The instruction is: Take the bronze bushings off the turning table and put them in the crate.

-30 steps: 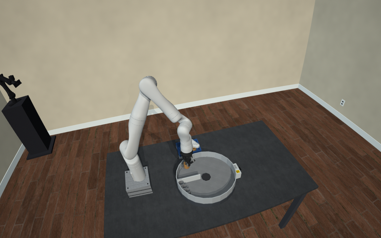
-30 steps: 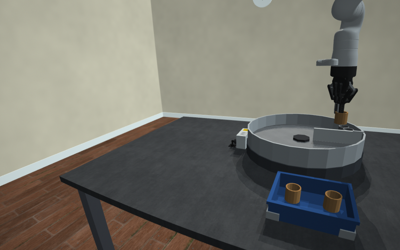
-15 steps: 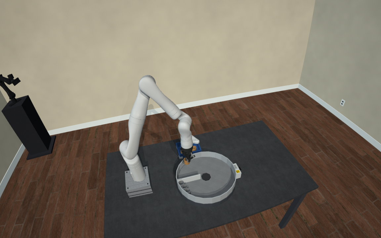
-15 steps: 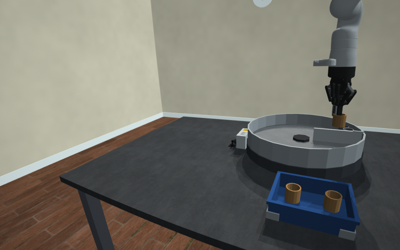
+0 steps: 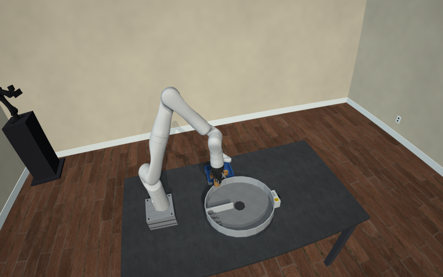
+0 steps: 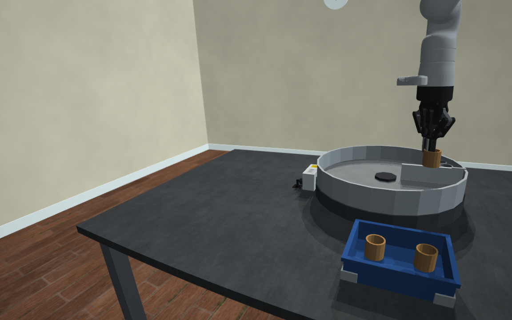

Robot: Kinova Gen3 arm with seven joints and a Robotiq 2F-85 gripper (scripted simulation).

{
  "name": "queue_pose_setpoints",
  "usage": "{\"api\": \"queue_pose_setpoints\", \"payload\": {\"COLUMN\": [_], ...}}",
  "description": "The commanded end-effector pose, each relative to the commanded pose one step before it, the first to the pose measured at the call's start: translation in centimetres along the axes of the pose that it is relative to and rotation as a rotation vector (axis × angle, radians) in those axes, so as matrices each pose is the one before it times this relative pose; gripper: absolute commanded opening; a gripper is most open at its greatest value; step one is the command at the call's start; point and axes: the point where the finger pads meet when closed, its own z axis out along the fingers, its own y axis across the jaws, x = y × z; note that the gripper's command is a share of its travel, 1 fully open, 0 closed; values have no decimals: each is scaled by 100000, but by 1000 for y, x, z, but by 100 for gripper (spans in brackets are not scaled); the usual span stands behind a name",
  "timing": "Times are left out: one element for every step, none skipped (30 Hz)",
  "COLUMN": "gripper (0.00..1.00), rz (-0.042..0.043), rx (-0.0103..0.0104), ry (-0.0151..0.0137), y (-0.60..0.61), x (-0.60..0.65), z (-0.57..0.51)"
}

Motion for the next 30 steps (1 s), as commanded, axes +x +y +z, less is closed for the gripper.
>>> {"api": "queue_pose_setpoints", "payload": {"gripper": [0,0,0,0,0,0,0,0,0,0,0,0,0,0,0,0,0,0,0,0,0,0,0,0,0,0,0,0,0,0], "rz": [-1990,-3,-3,0,0,0,0,0,0,0,0,0,0,0,0,58,-3,-3,-3,-3,0,0,0,0,0,0,0,0,0,0], "rx": [-234,-1,-1,0,0,0,0,0,0,0,0,0,0,0,0,9,-1,-1,-1,-1,0,0,0,0,0,0,0,0,0,0], "ry": [206,4,4,0,0,0,0,0,0,0,0,0,0,0,0,18,4,4,4,4,0,0,0,0,0,0,0,0,0,0], "y": [-1910,-753,-753,0,0,0,0,0,0,0,0,0,0,0,0,-733,-753,-753,-753,-753,0,0,0,0,0,0,0,0,0,0], "x": [1879,758,758,0,0,0,0,0,0,0,0,0,0,0,0,753,758,758,758,758,0,0,0,0,0,0,0,0,0,0], "z": [-4,-2,-2,0,0,0,0,0,0,0,0,0,0,0,0,-6,-2,-2,-2,-1,0,0,0,0,0,0,0,0,0,0]}}
